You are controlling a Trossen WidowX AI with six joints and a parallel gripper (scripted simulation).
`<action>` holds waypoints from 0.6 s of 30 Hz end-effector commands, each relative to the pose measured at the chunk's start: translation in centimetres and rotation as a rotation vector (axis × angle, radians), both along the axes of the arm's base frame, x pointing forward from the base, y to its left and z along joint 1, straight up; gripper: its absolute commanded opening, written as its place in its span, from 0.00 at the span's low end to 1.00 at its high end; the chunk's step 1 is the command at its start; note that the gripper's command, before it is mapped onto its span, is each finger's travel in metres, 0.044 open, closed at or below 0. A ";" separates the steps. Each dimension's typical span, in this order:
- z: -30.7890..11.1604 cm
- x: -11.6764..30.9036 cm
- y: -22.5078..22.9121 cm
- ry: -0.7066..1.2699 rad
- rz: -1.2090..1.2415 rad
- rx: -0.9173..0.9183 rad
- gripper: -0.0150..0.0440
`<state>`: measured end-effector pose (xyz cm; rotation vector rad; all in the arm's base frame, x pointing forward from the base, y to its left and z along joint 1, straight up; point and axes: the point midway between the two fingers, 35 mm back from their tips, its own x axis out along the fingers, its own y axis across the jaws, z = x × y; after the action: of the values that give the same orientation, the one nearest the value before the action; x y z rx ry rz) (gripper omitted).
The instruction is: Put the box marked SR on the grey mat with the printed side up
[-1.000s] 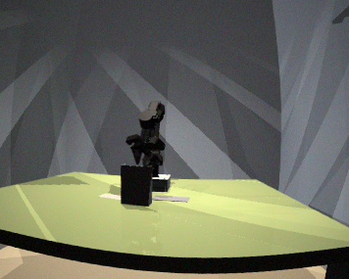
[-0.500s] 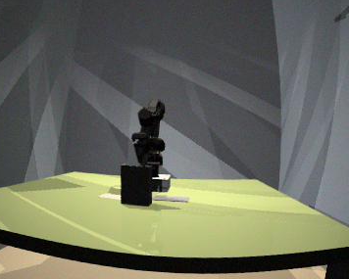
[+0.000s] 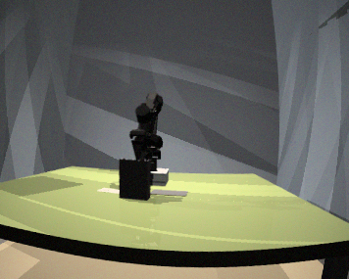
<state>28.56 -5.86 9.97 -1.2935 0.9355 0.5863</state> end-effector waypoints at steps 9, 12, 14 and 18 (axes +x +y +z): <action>-1.7 0.9 -0.2 0.001 0.005 0.001 0.66; -2.1 1.1 -0.2 0.001 0.005 0.001 0.66; -2.1 1.1 -0.2 0.001 0.005 0.001 0.66; -1.9 1.1 -0.3 0.001 0.000 0.000 0.61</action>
<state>29.63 -6.13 8.07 -1.2937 0.9355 0.5863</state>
